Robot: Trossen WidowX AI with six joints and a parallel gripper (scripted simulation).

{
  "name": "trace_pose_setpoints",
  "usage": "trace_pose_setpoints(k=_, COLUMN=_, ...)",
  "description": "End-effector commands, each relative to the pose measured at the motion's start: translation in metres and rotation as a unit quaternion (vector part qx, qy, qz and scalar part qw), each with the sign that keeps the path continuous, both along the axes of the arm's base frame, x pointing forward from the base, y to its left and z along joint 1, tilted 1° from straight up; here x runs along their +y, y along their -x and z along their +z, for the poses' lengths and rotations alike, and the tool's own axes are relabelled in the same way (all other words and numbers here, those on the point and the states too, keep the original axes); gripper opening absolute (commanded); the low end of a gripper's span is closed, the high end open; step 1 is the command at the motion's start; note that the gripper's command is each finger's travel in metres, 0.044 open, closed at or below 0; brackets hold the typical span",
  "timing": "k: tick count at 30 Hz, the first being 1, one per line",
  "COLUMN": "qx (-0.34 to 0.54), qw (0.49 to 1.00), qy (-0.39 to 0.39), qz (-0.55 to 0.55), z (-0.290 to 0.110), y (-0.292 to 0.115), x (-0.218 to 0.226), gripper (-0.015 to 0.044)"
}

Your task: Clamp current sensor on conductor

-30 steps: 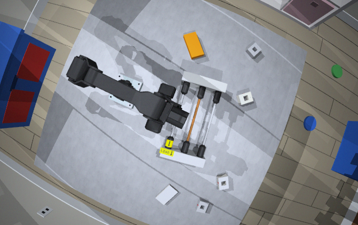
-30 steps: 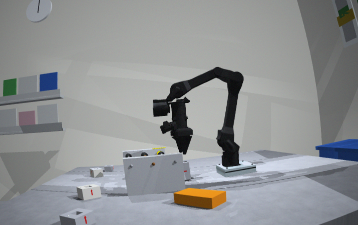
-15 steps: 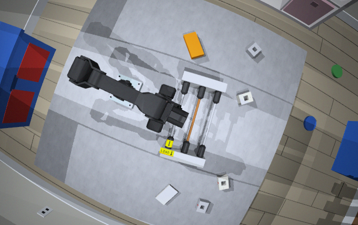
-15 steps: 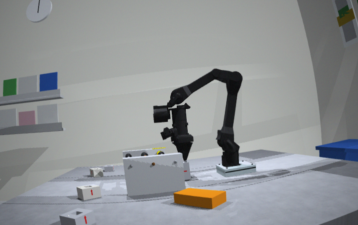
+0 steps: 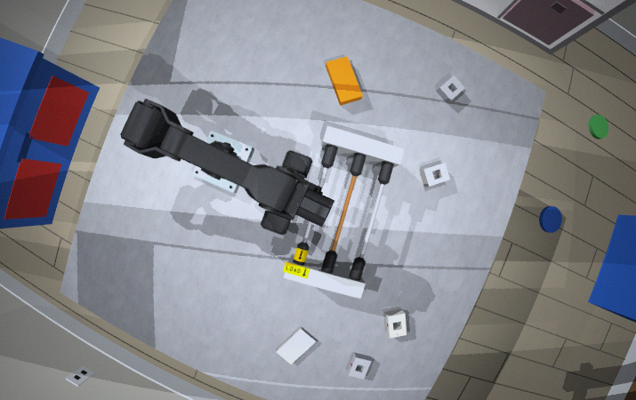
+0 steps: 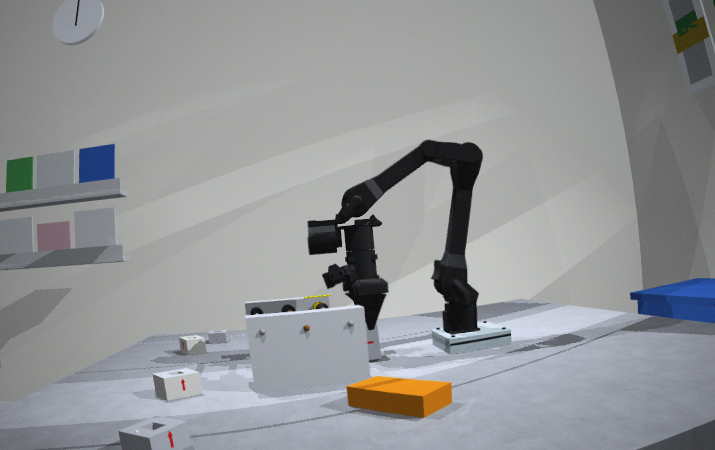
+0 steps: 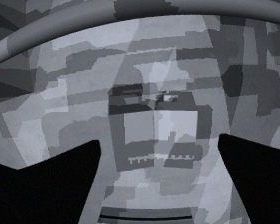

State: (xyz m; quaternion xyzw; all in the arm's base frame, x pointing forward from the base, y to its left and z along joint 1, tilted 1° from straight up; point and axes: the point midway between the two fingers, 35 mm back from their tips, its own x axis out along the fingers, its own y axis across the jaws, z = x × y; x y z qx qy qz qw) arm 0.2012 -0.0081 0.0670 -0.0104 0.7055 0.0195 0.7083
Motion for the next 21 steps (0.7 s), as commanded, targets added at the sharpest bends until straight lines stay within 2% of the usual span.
trace_pose_setpoints(k=1, qx=-0.001, qw=1.0, qy=0.0, qz=0.0, z=0.001, y=0.0, x=0.0, gripper=0.0309)
trace_pose_setpoints(k=2, qx=-0.001, qw=1.0, qy=0.0, qz=0.0, z=0.001, y=0.0, x=0.0, gripper=0.0282)
trace_pose_setpoints(k=14, qx=-0.001, qw=1.0, qy=0.0, qz=0.0, z=0.001, y=0.0, x=0.0, gripper=0.0202)
trace_pose_setpoints(k=21, qx=-0.001, qw=1.0, qy=0.0, qz=0.0, z=0.02, y=-0.004, x=0.0, gripper=0.0019)
